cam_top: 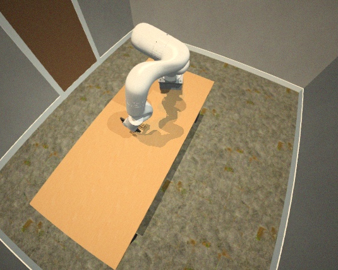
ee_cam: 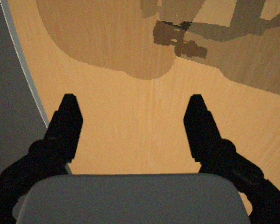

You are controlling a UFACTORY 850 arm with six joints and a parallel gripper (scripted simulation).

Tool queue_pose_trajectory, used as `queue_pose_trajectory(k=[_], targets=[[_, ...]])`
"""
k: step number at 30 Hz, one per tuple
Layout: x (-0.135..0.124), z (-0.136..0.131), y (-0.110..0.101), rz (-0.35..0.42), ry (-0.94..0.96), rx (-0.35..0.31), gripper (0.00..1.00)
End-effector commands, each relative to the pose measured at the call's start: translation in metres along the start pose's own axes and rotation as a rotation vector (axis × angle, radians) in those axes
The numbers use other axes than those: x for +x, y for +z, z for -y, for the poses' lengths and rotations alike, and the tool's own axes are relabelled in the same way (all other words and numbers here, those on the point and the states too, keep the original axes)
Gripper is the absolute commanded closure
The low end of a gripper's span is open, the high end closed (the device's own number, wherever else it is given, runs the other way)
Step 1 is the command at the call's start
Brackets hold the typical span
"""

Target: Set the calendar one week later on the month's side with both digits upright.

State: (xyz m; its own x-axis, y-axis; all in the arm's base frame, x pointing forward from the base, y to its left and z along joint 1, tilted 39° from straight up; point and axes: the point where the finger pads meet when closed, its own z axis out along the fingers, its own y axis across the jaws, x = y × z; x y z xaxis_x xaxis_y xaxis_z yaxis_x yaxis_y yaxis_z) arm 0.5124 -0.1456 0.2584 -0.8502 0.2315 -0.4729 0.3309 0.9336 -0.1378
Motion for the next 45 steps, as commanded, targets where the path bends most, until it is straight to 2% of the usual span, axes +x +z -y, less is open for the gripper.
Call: queue_pose_trajectory(k=[1, 2, 4, 5, 6, 7, 9, 10, 13, 16, 21, 42, 45], targets=[[0.025, 0.000, 0.012, 0.002, -0.004, -0.123, 0.00], [0.037, -0.001, 0.014, 0.007, 0.000, -0.173, 0.00], [0.037, -0.001, 0.014, 0.007, 0.000, -0.173, 0.00], [0.048, -0.003, 0.015, 0.014, 0.006, -0.220, 0.00], [0.048, -0.003, 0.015, 0.014, 0.006, -0.220, 0.00], [0.058, -0.005, 0.016, 0.022, 0.012, -0.263, 0.00], [0.058, -0.005, 0.016, 0.022, 0.012, -0.263, 0.00], [0.067, -0.007, 0.015, 0.032, 0.020, -0.303, 0.00], [0.067, -0.007, 0.015, 0.032, 0.020, -0.303, 0.00], [0.086, -0.012, 0.011, 0.062, 0.041, -0.395, 0.00], [0.099, -0.016, 0.006, 0.090, 0.061, -0.461, 0.00], [0.103, -0.016, 0.004, 0.097, 0.070, -0.478, 0.00], [0.115, -0.010, 0.014, 0.055, 0.228, -0.487, 0.00]])
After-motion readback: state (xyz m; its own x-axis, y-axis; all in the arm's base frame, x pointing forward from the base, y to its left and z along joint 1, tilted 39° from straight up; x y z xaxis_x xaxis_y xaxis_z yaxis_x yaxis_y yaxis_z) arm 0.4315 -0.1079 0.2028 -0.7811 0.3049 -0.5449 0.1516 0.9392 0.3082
